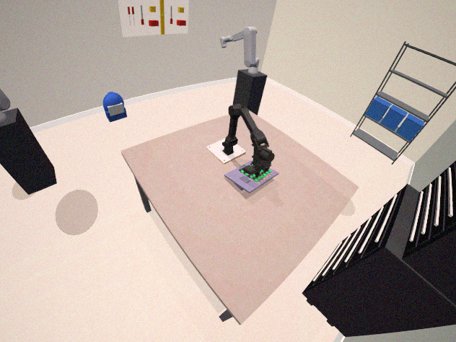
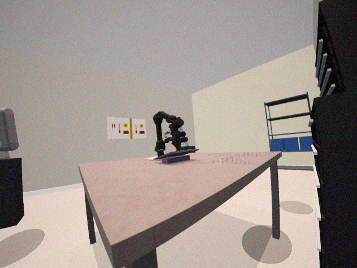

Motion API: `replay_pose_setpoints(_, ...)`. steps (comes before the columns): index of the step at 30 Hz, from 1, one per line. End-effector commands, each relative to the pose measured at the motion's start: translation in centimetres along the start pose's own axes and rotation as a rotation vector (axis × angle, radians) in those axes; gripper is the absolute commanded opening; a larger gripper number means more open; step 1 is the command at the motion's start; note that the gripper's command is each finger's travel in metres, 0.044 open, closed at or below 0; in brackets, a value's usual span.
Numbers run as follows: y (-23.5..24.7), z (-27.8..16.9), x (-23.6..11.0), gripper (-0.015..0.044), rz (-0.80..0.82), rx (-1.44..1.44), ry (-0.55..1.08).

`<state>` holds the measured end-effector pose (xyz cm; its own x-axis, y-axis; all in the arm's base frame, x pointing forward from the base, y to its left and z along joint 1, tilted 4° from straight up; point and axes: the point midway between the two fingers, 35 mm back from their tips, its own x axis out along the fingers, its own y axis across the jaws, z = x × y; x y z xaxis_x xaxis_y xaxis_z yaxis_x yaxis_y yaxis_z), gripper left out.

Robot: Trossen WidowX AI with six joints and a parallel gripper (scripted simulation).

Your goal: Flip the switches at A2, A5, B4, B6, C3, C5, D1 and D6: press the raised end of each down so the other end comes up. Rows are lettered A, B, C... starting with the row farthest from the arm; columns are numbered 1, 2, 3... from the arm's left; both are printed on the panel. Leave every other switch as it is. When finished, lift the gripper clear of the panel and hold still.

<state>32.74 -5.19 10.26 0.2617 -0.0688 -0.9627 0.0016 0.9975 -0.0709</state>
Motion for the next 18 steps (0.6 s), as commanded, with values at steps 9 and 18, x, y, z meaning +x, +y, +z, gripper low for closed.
replay_pose_setpoints(9, 0.1, 0.2, -6.4, 0.0, 0.007, -0.003, 0.028)
replay_pose_setpoints(18, 2.6, -1.8, -6.4, 0.0, 0.01, -0.002, 0.029)
